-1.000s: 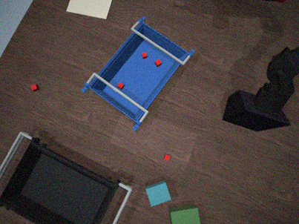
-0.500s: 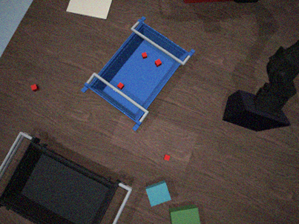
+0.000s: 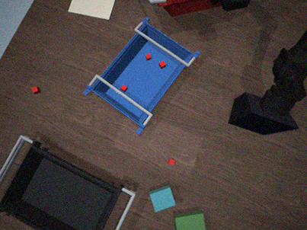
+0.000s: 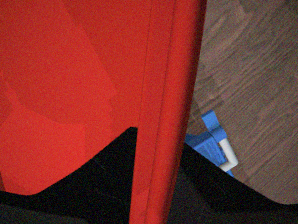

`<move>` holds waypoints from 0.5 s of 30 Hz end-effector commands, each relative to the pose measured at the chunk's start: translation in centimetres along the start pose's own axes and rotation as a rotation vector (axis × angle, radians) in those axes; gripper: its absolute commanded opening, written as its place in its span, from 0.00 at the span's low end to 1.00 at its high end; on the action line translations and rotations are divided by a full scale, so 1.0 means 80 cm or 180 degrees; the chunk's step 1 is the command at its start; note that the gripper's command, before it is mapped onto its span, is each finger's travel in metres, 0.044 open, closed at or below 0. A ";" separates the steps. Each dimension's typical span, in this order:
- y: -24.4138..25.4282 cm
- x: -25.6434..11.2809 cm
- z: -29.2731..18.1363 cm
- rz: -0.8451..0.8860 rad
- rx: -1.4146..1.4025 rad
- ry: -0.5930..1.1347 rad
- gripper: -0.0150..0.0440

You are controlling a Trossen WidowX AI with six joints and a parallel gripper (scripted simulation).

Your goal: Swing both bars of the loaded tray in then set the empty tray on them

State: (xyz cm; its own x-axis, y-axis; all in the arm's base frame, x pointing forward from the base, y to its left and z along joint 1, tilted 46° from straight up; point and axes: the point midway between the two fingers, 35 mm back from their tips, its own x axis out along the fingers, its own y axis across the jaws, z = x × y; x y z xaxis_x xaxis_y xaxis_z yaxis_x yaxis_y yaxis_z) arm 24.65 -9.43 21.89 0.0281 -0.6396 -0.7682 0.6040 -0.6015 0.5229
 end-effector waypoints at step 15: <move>-0.028 -0.008 -0.094 0.0065 -0.0655 0.0051 0.25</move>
State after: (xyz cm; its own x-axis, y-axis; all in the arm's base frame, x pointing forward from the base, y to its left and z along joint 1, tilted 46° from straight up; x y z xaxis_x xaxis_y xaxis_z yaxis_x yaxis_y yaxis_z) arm 28.26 -5.51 18.38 0.0162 -0.6433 -0.7655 0.7388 -0.5081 0.4426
